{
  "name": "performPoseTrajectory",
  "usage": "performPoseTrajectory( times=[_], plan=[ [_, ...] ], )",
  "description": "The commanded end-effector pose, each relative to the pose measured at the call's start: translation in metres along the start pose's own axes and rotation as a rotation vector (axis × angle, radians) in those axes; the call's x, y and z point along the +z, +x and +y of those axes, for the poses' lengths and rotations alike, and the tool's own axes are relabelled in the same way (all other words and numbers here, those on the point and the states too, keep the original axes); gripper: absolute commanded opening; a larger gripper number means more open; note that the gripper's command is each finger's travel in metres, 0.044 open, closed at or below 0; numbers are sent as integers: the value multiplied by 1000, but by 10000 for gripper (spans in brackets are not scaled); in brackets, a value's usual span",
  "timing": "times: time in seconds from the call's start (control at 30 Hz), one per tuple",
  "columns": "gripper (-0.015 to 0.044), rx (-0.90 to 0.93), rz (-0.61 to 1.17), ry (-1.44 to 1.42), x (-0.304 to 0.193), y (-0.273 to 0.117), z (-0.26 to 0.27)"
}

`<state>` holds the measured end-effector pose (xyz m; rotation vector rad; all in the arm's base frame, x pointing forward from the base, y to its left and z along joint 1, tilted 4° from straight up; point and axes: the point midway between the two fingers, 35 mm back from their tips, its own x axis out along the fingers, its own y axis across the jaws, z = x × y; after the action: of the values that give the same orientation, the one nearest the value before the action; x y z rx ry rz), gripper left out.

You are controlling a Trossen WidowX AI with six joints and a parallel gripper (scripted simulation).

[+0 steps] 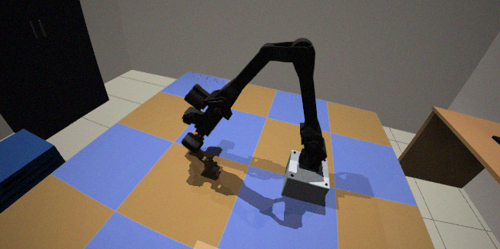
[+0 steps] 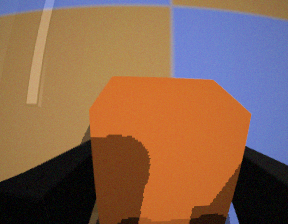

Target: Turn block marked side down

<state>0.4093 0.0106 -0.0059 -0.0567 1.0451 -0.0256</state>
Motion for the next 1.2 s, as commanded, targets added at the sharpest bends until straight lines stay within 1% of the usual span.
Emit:
performPoseTrajectory(
  times=[0.0,0.27,0.53,1.03,1.17],
  plan=[
    [0,-4,-46,-3,1,4,0],
    [0,-2,-169,-3,-1,22,0],
    [0,-1,-290,-3,-5,31,1],
    [0,-4,-515,-5,-17,25,-1],
    [0,-4,-525,-5,-17,24,-1]
  ],
)
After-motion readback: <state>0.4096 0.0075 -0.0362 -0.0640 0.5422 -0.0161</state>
